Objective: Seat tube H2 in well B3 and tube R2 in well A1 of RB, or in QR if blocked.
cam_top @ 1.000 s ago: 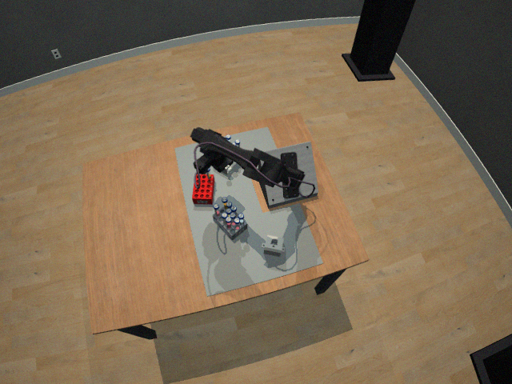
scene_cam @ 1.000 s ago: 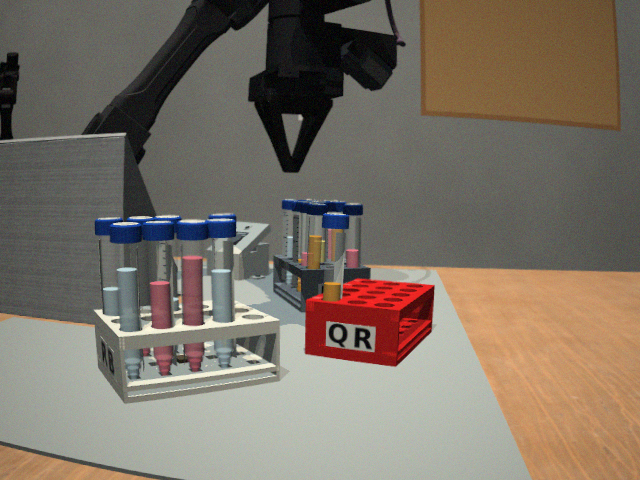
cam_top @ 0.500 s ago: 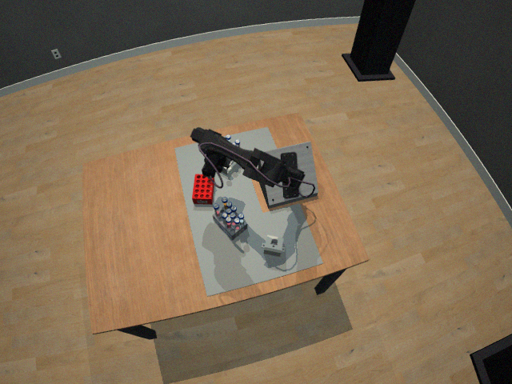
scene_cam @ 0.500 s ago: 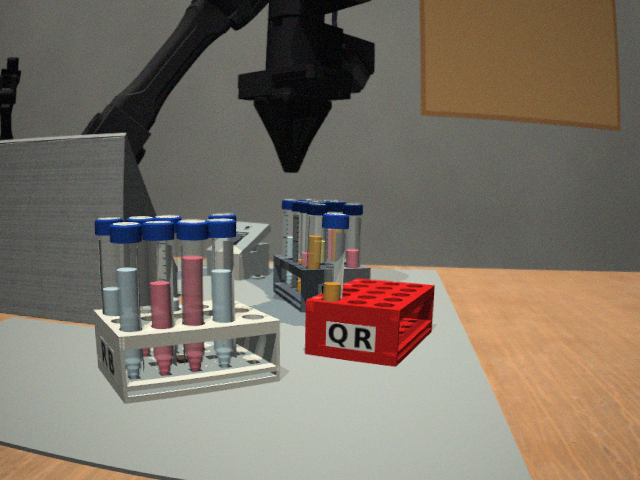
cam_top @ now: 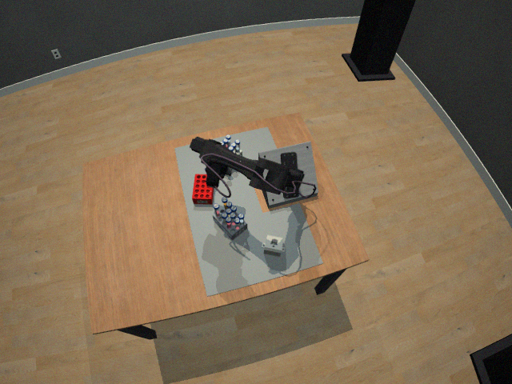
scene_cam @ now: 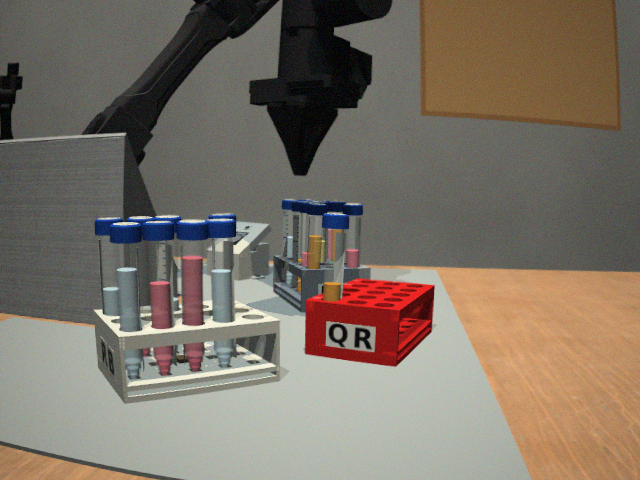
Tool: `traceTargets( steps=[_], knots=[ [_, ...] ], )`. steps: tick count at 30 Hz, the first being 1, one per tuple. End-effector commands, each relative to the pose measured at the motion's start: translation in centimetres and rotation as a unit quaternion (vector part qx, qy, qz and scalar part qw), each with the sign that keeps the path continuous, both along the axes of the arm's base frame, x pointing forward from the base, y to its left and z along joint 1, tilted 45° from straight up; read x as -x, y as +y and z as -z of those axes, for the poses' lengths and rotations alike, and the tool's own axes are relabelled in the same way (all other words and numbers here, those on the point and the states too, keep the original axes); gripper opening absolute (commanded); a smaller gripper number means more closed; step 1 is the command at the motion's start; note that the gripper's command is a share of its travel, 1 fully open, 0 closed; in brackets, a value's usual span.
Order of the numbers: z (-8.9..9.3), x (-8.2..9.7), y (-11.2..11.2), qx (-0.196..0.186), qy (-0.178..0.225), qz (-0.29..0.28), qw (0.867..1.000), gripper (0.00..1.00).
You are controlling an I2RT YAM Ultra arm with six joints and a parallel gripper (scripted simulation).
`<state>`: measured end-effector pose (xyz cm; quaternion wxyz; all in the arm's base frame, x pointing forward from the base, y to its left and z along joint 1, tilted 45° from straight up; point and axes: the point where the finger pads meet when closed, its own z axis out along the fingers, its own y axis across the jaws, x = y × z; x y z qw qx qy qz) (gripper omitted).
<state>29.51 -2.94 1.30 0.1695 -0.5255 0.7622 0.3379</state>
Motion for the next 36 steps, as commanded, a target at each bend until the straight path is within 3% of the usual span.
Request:
traceTargets(
  steps=[1,36],
  knots=[
    [-1.81,0.06,1.05,-0.010,0.004,0.017,1.000,0.00],
    [-2.08,-0.08,0.93,-0.010,0.003,0.024,1.000,0.00]
  ],
)
